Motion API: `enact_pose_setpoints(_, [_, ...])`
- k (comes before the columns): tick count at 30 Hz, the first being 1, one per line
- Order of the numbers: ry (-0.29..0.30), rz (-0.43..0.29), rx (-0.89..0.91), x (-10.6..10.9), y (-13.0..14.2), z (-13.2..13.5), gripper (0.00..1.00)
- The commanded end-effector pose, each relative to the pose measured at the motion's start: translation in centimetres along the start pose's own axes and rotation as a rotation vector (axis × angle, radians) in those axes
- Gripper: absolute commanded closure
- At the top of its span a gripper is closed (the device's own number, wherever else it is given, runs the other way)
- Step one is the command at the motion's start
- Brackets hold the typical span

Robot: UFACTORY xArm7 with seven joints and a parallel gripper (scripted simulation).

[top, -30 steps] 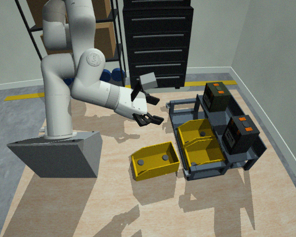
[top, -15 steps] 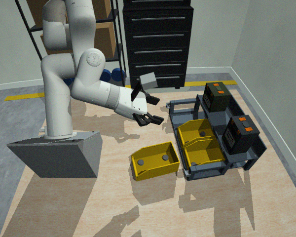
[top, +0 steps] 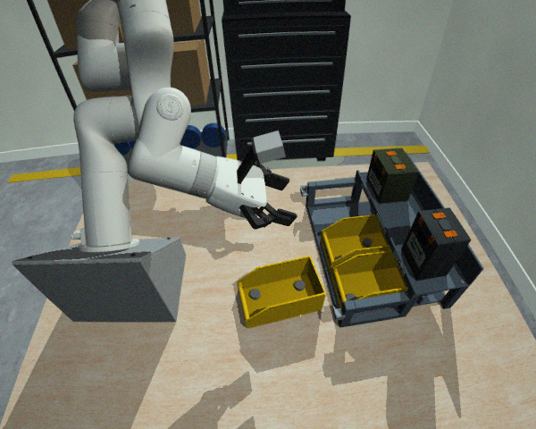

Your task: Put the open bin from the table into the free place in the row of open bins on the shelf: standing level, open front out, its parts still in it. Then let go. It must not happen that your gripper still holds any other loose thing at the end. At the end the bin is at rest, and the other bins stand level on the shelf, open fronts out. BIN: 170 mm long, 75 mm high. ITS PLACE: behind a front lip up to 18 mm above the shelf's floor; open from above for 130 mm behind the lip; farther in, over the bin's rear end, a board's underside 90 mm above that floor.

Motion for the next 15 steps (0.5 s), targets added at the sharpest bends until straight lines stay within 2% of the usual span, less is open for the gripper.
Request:
enact_pose_setpoints(1, [0.009, 0.001, 0.004, -1.0, -0.8, -1.6, 0.00])
enact_pose_setpoints(3, [0.015, 0.000, 0.006, -1.7, -1.2, -2.8, 0.00])
enact_pose_setpoints(15, [0.015, 0.000, 0.006, -1.7, -1.2, -2.8, 0.00])
Point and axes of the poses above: the point where the finger pads meet when closed, its own x axis back along the fingers, its own z axis across the jaws, y = z × x, the point moved 4 cm from there along x, back along the fingers, and after that the axes turned 3 degrees about x, right-handed, at the moved point
